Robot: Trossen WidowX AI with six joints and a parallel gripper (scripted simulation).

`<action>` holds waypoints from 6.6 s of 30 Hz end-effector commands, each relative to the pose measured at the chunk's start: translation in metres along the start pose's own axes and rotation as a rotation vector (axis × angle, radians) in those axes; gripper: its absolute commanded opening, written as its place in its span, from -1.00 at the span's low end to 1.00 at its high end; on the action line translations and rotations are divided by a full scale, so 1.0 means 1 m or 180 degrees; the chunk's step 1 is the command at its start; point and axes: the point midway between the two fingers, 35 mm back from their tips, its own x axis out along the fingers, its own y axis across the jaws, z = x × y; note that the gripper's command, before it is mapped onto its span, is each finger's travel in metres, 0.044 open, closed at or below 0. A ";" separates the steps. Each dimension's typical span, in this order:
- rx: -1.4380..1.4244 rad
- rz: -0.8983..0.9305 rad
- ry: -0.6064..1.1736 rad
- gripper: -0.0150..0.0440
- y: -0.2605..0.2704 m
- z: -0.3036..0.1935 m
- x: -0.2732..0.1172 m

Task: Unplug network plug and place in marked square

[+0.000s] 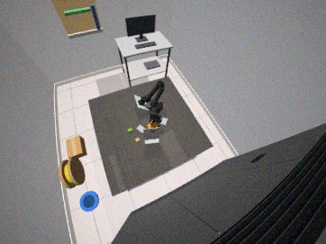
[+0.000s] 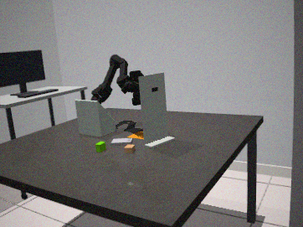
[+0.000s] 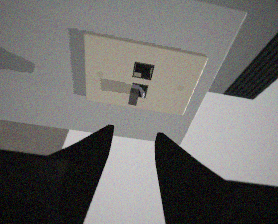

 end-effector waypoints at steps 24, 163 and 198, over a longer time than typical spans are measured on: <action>-0.0019 0.0029 -0.0006 0.04 0.001 0.010 0.034; -0.0016 0.0022 -0.0008 -0.49 0.002 0.009 0.008; -0.0016 0.0023 -0.0007 -0.49 0.002 0.008 -0.006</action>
